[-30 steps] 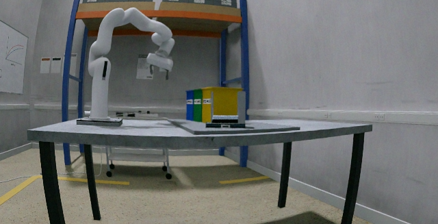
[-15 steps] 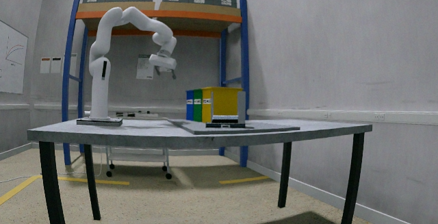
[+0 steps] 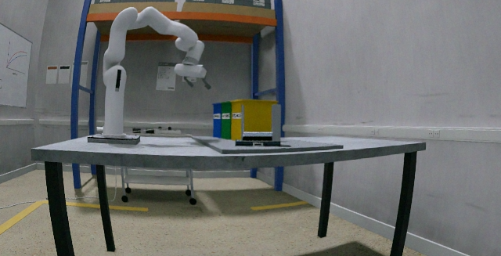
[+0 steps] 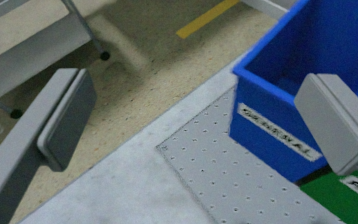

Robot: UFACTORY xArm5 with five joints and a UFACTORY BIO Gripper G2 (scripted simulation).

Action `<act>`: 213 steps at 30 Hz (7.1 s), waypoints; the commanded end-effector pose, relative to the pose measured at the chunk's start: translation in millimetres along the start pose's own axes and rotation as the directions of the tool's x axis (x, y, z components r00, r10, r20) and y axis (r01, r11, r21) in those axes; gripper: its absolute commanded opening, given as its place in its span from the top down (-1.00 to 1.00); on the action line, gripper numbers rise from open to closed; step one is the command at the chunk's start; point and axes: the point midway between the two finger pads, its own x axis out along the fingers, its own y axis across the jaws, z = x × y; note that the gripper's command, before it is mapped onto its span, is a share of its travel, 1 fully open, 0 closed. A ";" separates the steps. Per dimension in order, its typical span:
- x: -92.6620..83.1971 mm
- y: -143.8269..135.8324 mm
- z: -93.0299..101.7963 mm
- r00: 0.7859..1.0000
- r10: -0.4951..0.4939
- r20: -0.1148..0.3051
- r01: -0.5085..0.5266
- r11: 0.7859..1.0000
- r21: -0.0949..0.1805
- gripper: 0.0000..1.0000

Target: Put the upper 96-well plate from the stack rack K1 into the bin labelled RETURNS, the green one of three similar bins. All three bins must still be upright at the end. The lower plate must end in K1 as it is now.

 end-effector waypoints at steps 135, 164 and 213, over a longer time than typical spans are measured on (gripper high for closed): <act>-295.3 -414.4 -53.0 0.273 -0.928 0.255 0.916 0.331 0.226 0.25; -304.2 -433.3 -69.8 0.273 -0.928 0.255 0.916 0.331 0.225 0.25; -283.3 -445.1 -137.4 0.273 -0.928 0.255 0.916 0.331 0.225 0.25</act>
